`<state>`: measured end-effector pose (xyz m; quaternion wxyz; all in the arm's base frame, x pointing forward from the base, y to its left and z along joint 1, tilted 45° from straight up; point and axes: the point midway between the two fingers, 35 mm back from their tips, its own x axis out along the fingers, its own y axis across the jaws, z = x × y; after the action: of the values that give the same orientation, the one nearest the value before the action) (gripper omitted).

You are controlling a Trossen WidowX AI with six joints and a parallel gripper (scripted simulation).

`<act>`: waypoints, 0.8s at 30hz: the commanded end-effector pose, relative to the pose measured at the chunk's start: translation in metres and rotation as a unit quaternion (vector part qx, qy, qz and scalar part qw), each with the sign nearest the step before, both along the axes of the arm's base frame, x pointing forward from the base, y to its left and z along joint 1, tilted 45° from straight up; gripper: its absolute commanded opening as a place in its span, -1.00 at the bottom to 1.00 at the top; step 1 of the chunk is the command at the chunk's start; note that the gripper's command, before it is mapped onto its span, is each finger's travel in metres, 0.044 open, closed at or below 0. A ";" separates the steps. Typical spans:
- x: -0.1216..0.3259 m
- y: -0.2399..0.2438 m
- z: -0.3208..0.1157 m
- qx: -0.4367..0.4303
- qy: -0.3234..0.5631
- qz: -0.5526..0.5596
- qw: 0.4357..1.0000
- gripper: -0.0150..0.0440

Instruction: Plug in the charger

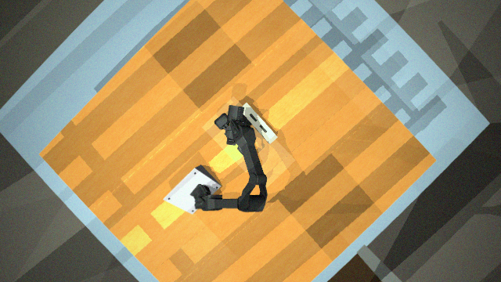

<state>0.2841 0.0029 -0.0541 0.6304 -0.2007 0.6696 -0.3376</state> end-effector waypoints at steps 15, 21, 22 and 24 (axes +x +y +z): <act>0.023 0.053 0.056 -0.064 -0.238 0.158 0.956 1.00; 0.023 0.053 0.056 -0.064 -0.238 0.158 0.956 1.00; 0.023 0.053 0.056 -0.064 -0.238 0.158 0.956 1.00; 0.023 0.053 0.056 -0.064 -0.238 0.158 0.956 1.00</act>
<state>0.3066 0.0561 0.0007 0.8012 -0.2581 0.4409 -0.3116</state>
